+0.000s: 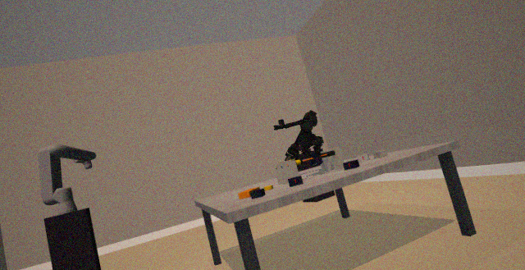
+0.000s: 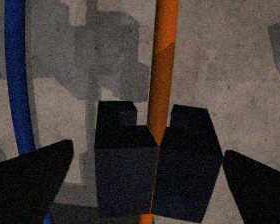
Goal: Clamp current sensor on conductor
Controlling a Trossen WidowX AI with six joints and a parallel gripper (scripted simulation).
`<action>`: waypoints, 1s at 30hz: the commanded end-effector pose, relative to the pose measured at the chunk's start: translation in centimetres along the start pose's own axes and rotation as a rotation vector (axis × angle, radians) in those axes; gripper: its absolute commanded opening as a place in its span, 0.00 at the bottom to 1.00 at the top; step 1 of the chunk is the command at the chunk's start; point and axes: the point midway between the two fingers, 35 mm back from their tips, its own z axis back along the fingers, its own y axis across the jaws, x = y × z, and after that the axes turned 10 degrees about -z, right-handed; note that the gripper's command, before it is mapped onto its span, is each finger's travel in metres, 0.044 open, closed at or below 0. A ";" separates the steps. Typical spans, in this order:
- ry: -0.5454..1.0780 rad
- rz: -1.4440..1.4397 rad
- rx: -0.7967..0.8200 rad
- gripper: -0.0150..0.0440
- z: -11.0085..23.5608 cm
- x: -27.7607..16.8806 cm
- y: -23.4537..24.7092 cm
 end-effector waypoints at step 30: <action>0.000 0.003 -0.009 0.90 -2.8 0.0 -0.2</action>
